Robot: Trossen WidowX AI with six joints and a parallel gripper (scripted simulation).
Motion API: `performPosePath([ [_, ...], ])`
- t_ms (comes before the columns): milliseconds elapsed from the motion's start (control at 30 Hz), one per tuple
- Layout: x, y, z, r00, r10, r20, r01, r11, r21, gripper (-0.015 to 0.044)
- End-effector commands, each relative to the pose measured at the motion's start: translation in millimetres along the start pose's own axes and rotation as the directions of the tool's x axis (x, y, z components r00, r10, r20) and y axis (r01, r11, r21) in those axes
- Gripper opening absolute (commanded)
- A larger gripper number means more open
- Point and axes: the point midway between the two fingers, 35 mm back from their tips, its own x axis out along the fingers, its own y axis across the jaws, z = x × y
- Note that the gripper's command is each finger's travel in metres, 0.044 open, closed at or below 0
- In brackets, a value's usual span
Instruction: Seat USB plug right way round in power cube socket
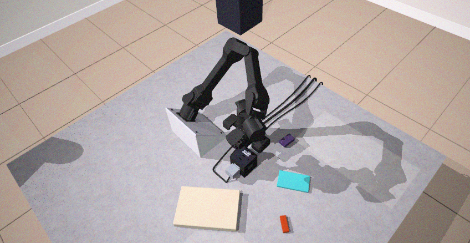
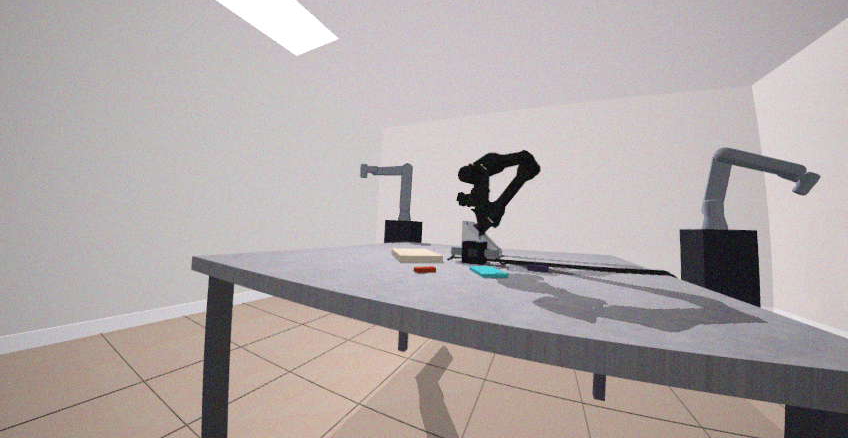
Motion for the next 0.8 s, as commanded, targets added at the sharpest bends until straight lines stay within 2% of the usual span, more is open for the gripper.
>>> performPosePath([
  [0, 0.9, 0.2, -0.3, 1.000, 0.001, -0.003, -0.001, 1.000, 0.004, 0.0000],
  [767, 3.7, 0.2, -0.4, 1.000, 0.001, -0.003, -0.001, 1.000, 0.004, 0.0000],
])
